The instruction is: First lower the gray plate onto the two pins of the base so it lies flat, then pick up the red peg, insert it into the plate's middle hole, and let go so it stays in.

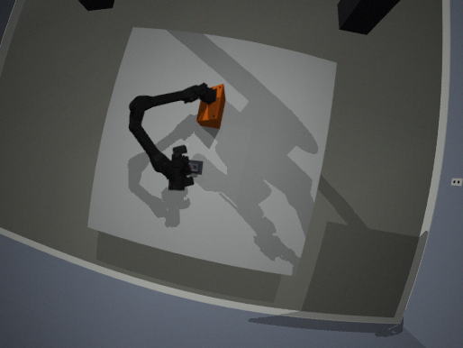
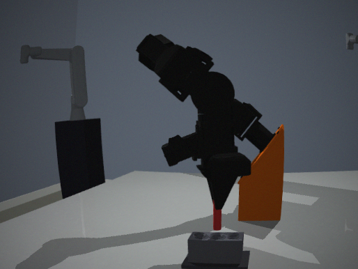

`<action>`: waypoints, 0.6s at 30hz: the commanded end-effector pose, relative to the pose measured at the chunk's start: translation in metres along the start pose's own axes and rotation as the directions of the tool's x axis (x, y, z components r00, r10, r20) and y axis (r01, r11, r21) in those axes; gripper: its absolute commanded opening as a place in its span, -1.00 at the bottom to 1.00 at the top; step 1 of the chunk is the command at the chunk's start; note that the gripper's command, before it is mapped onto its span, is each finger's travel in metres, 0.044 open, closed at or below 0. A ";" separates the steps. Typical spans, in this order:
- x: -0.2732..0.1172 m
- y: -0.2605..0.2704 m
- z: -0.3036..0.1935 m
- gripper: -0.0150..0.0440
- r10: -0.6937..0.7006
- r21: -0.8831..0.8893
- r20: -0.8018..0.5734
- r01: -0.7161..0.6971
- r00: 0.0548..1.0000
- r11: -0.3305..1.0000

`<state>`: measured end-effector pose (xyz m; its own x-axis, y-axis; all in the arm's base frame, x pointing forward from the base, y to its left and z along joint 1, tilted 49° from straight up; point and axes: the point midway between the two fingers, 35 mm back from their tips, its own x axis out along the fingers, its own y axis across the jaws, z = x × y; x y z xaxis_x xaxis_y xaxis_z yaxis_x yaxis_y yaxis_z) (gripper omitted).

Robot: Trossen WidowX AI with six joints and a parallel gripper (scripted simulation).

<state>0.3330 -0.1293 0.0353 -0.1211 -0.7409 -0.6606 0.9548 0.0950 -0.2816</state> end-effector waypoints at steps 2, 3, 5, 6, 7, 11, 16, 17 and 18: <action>0.000 0.000 0.000 -0.49 -0.004 -0.004 0.003 0.004 1.000 1.000; 0.000 0.000 0.000 -0.49 -0.004 -0.004 0.003 0.004 1.000 1.000; 0.000 0.000 0.000 -0.49 -0.004 -0.004 0.003 0.004 1.000 1.000; 0.000 -0.001 0.000 -0.49 -0.004 -0.004 0.003 0.004 1.000 1.000; 0.000 -0.001 0.000 -0.49 -0.004 -0.004 0.003 0.004 1.000 1.000; 0.000 -0.002 0.000 -0.49 -0.004 -0.004 0.003 0.004 1.000 1.000; 0.000 -0.002 0.001 -0.49 -0.004 -0.004 0.003 0.004 1.000 1.000; 0.000 -0.002 0.001 -0.49 -0.004 -0.004 0.003 0.004 1.000 1.000; 0.000 -0.002 0.001 -0.49 -0.004 -0.004 0.003 0.004 1.000 1.000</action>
<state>0.3315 -0.1295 0.0348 -0.1240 -0.7407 -0.6603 0.9539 0.0943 -0.2849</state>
